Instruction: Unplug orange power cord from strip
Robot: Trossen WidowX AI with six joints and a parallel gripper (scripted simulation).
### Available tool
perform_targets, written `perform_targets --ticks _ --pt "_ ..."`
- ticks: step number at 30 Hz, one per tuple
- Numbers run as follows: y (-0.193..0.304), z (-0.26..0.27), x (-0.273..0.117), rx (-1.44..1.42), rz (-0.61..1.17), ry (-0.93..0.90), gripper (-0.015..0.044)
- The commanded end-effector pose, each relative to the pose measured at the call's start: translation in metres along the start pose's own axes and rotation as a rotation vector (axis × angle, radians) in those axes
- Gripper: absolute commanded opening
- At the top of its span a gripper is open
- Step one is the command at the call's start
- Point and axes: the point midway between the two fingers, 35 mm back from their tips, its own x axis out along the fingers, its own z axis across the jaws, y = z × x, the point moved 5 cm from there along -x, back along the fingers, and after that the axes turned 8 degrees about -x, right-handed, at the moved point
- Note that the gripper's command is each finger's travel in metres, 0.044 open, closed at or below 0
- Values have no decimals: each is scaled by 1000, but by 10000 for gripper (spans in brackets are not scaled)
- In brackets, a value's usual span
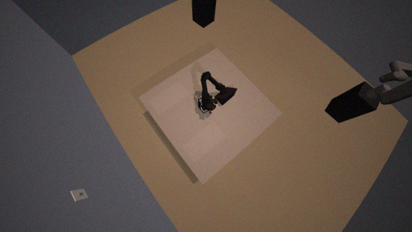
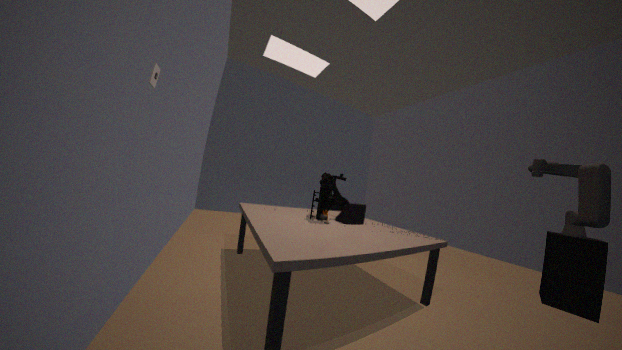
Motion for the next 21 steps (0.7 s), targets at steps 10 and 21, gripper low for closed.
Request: perform_targets --ticks 10,21 --pt "-2 -1 0 3 1 2 0" --pt "-19 -5 -1 2 0 2 0"
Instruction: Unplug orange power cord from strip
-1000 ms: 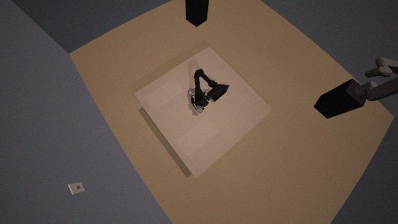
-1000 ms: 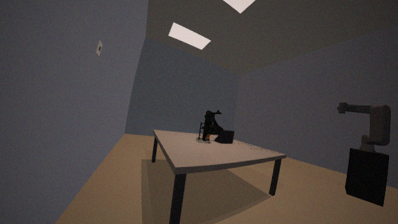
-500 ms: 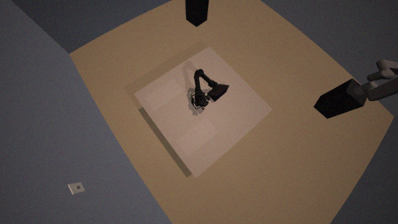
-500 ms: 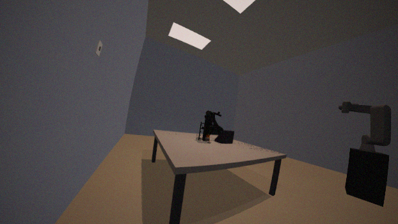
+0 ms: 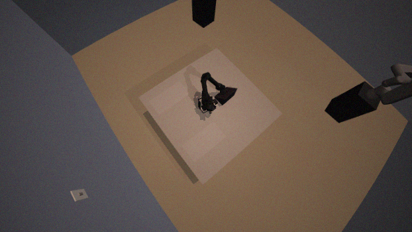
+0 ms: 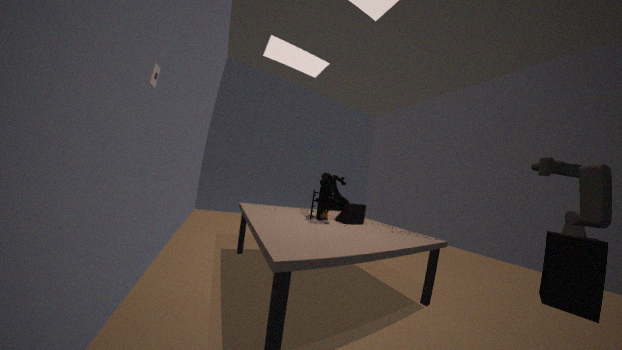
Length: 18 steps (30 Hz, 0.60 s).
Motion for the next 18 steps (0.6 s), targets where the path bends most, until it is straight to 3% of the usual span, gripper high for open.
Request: perform_targets --ticks 1,18 --pt "-16 -5 -5 8 -37 9 0" --pt "-43 -9 -10 6 -38 9 0"
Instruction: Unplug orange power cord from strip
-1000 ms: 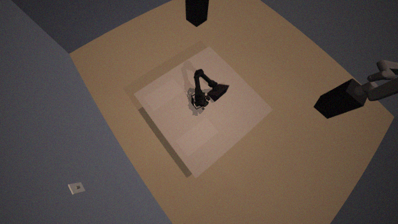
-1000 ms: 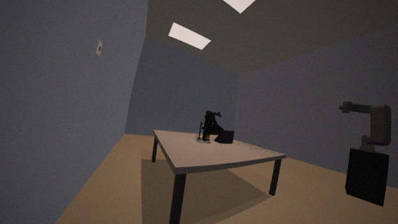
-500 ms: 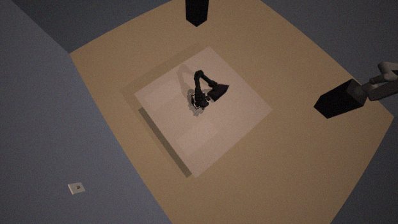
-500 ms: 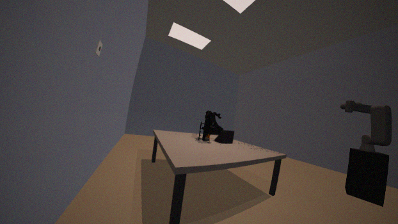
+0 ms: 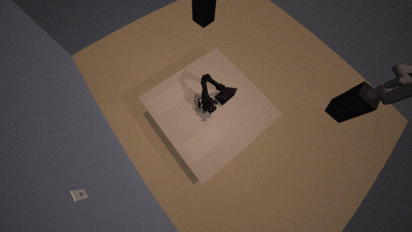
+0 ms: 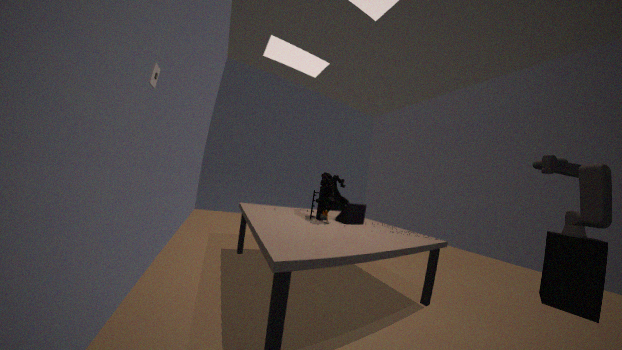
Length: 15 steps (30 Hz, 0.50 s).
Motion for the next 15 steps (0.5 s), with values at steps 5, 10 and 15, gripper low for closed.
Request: perform_targets --ticks 5,10,15 --pt "-41 -8 -18 29 -107 26 0" --pt "-30 -7 -10 39 -102 11 131" --pt "-30 -7 -10 39 -102 11 160"
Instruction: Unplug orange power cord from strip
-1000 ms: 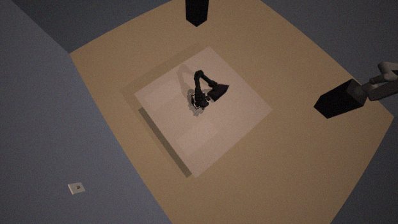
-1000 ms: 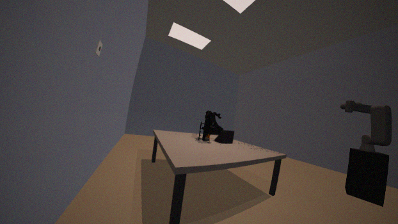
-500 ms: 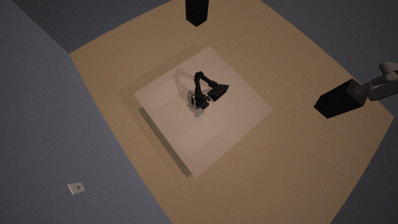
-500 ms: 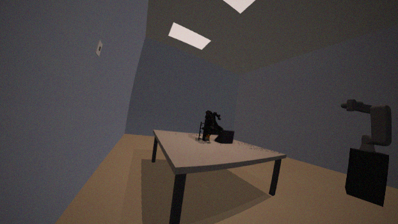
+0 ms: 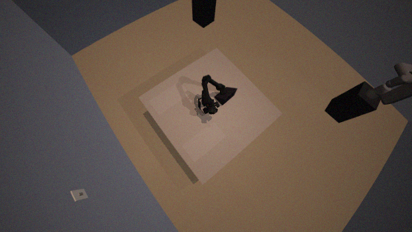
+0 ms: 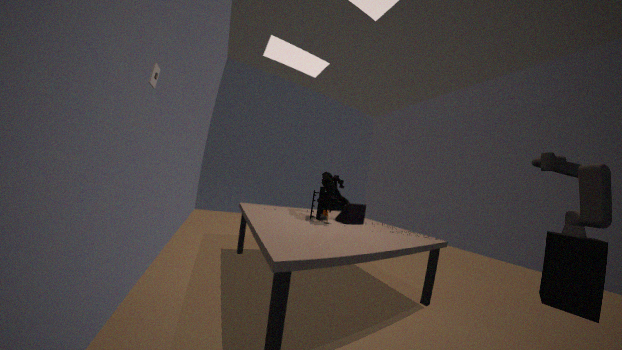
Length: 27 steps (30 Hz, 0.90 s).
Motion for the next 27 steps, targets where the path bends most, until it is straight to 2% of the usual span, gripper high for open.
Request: perform_targets --ticks 1,27 --pt "1 1 1 -2 4 -1 160" --pt "23 5 -8 -14 4 12 160"
